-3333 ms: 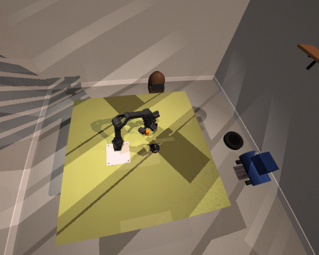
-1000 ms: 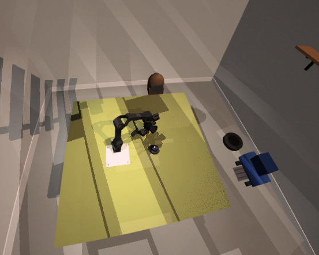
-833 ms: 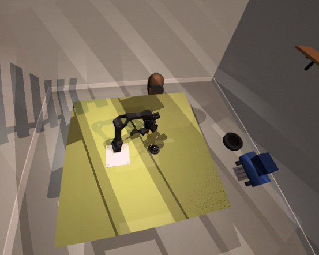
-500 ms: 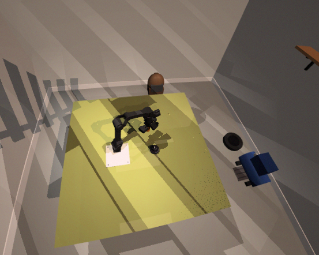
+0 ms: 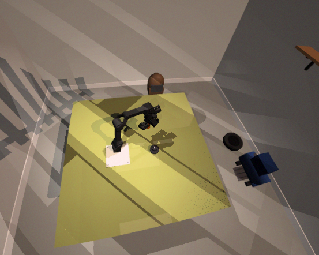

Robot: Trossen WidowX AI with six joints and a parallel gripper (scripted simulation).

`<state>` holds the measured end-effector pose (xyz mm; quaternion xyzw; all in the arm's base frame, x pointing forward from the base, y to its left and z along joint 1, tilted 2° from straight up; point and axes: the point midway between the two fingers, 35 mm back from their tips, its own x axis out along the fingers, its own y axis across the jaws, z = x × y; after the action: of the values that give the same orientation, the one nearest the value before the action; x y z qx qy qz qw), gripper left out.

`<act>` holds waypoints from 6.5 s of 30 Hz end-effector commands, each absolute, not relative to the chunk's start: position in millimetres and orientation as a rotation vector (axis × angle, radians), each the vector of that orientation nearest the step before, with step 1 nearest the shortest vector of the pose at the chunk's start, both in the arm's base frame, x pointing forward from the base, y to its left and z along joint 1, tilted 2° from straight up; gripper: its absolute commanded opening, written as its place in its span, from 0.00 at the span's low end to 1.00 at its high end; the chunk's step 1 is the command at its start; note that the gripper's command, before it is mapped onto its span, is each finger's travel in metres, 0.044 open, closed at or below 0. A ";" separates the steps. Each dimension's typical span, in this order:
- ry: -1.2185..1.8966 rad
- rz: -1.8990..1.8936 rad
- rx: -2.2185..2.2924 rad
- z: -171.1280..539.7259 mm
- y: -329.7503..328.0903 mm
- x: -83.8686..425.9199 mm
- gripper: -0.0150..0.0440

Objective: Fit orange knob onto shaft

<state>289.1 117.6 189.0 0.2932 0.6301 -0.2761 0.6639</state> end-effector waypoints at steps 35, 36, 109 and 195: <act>1.416 -0.636 0.660 162.6 20.4 325.8 0.25; 1.416 -0.637 0.660 161.7 17.4 326.3 0.25; 1.411 -0.641 0.654 115.4 -52.2 333.4 0.25; 1.401 -0.648 0.659 142.7 -52.6 335.6 1.00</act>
<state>331.7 -52.4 117.2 0.2897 0.6284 -0.2885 0.6618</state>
